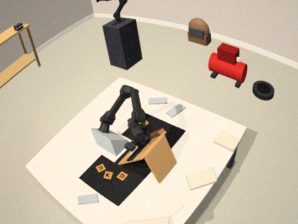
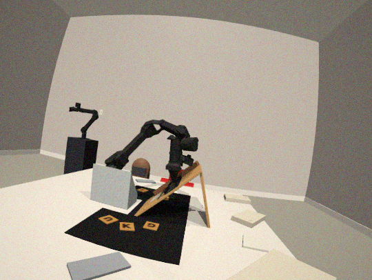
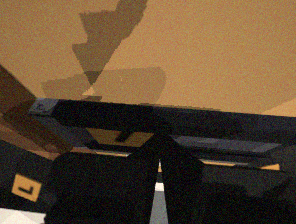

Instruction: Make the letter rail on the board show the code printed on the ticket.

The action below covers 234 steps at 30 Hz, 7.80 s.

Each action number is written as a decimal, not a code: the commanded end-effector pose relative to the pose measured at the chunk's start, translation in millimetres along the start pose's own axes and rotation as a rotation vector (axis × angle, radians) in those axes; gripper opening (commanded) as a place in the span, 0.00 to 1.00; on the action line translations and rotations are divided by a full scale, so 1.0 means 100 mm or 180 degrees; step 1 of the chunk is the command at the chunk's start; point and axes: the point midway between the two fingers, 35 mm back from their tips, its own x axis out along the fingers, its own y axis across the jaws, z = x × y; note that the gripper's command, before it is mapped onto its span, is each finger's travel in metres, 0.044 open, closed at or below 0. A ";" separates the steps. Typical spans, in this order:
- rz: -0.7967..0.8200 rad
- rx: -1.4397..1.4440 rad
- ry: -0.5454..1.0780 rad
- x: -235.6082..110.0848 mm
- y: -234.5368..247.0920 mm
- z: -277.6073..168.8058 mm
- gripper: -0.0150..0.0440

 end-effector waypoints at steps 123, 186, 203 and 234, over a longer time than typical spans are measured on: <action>-0.1019 -0.3233 -0.1901 -1.16 -0.38 -1.37 0.83; -0.0323 0.6372 0.0165 0.83 -2.16 -2.29 0.83; -0.0319 0.6370 0.0167 1.14 -2.15 -2.32 0.83; -0.0316 0.6369 0.0169 1.34 -2.15 -2.34 0.83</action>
